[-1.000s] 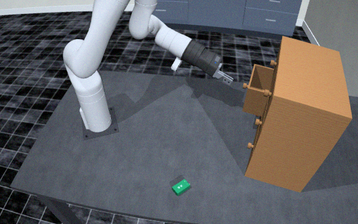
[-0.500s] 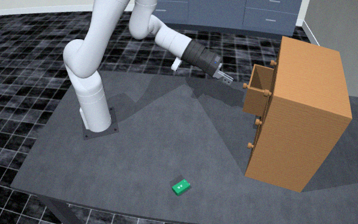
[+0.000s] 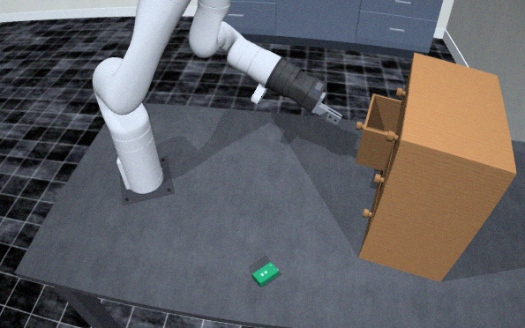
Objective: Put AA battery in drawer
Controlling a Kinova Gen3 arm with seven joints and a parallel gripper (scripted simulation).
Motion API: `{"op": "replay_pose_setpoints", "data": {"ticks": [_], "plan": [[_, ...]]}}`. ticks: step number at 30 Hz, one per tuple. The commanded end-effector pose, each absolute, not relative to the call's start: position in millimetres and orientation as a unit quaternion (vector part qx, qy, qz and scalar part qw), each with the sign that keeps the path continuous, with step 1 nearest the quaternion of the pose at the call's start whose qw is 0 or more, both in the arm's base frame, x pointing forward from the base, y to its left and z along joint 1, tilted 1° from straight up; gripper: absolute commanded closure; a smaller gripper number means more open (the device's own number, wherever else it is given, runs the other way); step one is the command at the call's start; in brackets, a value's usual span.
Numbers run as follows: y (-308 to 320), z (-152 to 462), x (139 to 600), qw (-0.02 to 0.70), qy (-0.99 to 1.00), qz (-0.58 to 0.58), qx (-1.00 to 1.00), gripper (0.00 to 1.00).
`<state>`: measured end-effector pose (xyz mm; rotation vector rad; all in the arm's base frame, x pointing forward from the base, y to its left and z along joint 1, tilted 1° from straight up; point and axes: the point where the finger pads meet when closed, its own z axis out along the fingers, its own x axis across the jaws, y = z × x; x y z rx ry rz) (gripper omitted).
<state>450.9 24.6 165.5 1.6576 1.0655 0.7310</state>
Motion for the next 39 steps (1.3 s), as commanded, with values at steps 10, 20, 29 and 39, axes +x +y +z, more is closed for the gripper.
{"op": "replay_pose_setpoints", "data": {"ticks": [10,20,29,39], "plan": [[24.9,166.0,450.8,0.496,0.440,0.302,0.685,1.00],[23.8,166.1,453.6,0.496,0.439,0.302,0.685,1.00],[22.0,166.2,460.4,0.495,0.440,0.304,0.684,1.00],[17.5,166.4,468.5,0.496,0.440,0.303,0.685,1.00]]}}
